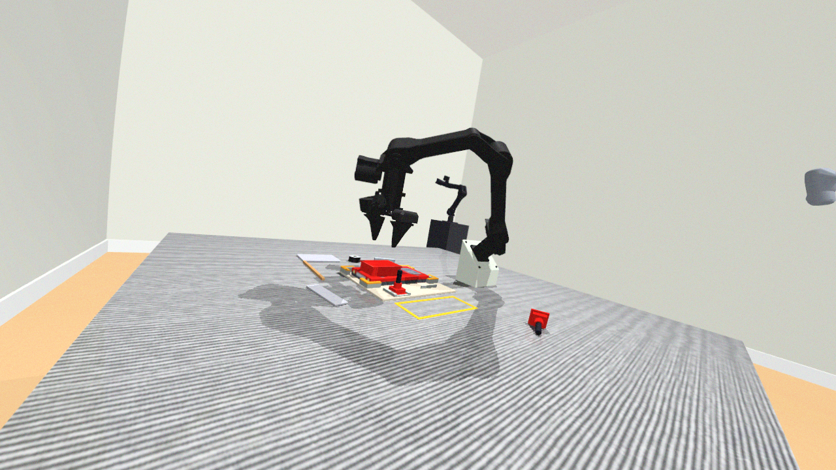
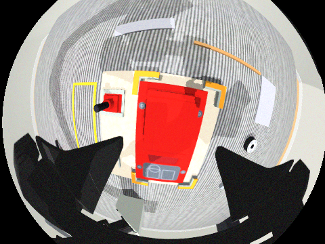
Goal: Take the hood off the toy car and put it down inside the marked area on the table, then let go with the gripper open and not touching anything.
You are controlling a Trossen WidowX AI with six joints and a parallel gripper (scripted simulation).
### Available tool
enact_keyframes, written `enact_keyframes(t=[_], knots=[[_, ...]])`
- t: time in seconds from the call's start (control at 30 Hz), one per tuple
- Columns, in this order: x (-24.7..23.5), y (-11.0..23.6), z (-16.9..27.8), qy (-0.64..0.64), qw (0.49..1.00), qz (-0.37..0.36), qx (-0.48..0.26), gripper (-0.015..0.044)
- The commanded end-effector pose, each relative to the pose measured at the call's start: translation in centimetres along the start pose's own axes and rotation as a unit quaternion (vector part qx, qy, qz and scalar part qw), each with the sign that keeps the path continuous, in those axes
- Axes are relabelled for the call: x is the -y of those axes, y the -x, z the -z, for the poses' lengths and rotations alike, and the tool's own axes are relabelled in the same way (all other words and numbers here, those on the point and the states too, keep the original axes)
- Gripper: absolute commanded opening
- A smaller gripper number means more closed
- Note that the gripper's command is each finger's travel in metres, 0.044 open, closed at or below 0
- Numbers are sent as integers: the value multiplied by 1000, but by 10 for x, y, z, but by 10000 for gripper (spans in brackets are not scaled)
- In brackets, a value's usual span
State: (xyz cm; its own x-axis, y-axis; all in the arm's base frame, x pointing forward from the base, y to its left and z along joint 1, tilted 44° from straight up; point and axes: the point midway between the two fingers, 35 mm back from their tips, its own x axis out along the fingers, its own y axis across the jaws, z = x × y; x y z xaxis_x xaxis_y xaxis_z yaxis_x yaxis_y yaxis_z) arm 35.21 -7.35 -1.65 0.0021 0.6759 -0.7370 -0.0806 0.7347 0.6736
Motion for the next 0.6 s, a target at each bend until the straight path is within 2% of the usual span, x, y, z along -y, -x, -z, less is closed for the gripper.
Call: enact_keyframes(t=[0.0, 0.57], knots=[[1, -1, 3, -16, 1000, -8, 0, 440], [1, -12, 3, -16, 1000, -8, 0, 440]])
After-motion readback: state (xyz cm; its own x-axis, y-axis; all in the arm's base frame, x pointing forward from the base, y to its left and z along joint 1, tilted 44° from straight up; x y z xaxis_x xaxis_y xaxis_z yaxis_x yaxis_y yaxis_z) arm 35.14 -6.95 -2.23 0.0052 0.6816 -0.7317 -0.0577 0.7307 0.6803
